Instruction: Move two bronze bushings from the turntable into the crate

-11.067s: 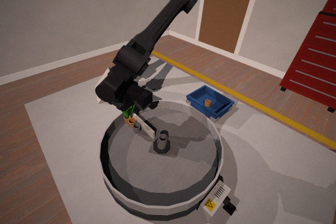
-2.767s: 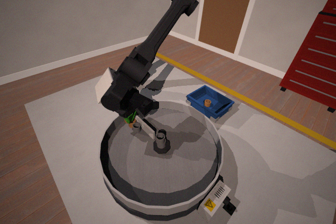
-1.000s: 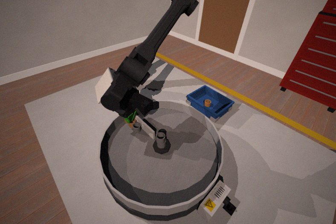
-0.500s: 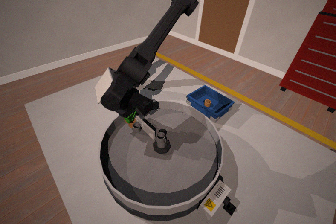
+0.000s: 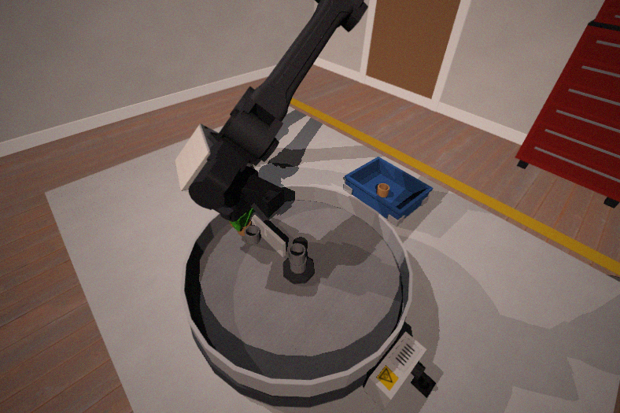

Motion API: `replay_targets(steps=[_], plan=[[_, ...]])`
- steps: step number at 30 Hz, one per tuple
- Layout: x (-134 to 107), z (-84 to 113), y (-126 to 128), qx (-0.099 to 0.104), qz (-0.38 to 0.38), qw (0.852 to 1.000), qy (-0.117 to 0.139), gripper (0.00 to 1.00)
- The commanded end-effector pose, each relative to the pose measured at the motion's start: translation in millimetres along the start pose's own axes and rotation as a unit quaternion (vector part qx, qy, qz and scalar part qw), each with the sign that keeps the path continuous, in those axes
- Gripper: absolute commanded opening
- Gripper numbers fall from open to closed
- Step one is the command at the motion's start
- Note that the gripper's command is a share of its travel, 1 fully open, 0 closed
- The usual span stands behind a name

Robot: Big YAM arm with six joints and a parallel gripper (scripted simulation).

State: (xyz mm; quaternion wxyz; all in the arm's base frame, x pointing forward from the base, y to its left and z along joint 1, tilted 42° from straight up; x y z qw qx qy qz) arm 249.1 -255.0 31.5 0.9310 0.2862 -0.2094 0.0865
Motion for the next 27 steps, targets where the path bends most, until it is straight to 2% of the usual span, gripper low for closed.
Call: replay_targets(steps=[1, 27], plan=[[-10.2, -1.7, -3.1, -0.003, -0.02, 1.0, -0.006, 0.13], [-7.1, 1.8, -0.8, -0.006, -0.016, 1.0, -0.006, 0.13]])
Point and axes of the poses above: the point where the finger pads meet when closed, its own z axis back along the fingers, its own y axis across the jaws, x = y × z, the point moved 6 cm from there along z, back along the fingers, and after that the axes turned 10 degrees about z, right-handed, at the moved point
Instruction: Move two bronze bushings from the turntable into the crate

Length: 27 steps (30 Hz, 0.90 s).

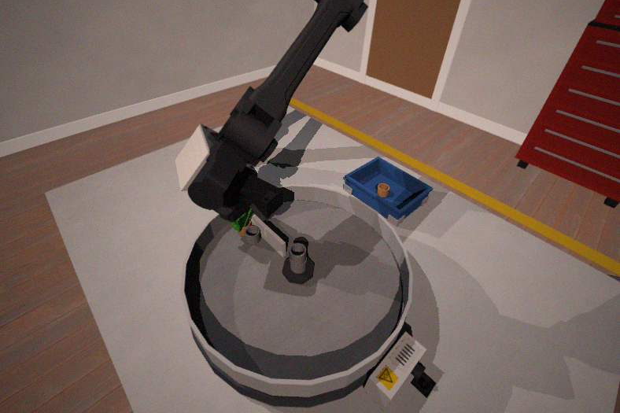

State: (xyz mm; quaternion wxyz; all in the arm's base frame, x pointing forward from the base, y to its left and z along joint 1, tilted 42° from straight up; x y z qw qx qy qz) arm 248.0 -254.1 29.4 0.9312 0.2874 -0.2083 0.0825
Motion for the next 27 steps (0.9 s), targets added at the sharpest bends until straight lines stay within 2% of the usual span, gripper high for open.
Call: replay_targets(steps=[1, 10, 11, 27], plan=[[-5.3, 3.5, -0.9, -0.006, -0.012, 1.0, -0.006, 0.13], [-5.3, 3.5, -0.9, -0.006, -0.012, 1.0, -0.006, 0.13], [-5.3, 3.5, -0.9, -0.006, -0.012, 1.0, -0.006, 0.0], [-4.5, 2.7, 0.7, -0.002, -0.012, 1.0, -0.005, 0.0]])
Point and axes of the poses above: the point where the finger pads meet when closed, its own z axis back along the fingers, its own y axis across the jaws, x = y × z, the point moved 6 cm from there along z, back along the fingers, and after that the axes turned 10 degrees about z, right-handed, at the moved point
